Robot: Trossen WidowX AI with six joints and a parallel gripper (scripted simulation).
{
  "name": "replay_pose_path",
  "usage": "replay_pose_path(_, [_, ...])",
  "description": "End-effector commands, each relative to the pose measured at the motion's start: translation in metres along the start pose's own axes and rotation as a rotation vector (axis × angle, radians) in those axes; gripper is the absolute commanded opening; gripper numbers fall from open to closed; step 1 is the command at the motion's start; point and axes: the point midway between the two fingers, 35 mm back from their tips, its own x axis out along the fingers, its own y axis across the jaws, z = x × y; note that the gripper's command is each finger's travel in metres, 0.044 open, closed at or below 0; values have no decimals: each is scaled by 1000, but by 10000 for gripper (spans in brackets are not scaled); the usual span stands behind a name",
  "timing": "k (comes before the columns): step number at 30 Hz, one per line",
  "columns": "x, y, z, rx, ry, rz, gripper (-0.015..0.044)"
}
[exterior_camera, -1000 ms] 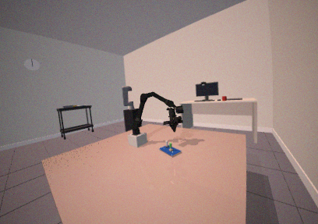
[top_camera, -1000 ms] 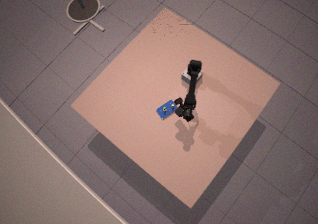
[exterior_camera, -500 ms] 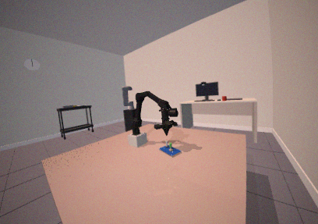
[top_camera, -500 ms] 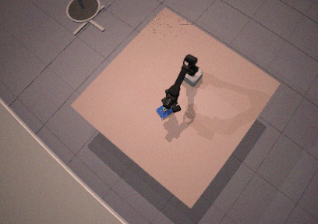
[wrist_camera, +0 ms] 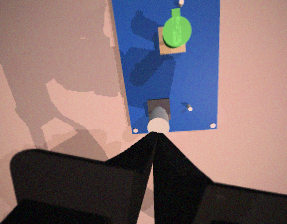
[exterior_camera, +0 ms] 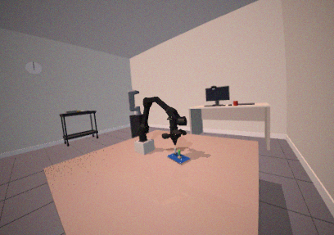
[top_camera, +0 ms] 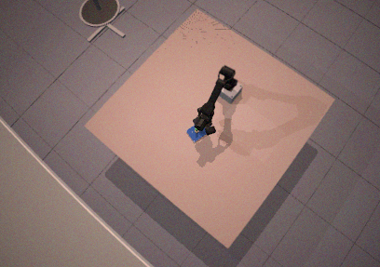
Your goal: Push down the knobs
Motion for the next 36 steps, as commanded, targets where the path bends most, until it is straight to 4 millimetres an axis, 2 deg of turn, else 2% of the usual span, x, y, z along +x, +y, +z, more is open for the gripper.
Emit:
replay_pose_path(1, [8, -1, -2, -3, 9, -2, 0])
replay_pose_path(8, [19, -1, -3, -3, 9, -2, 0])
replay_pose_path(36, [23, -2, -3, -3, 9, -2, 0])
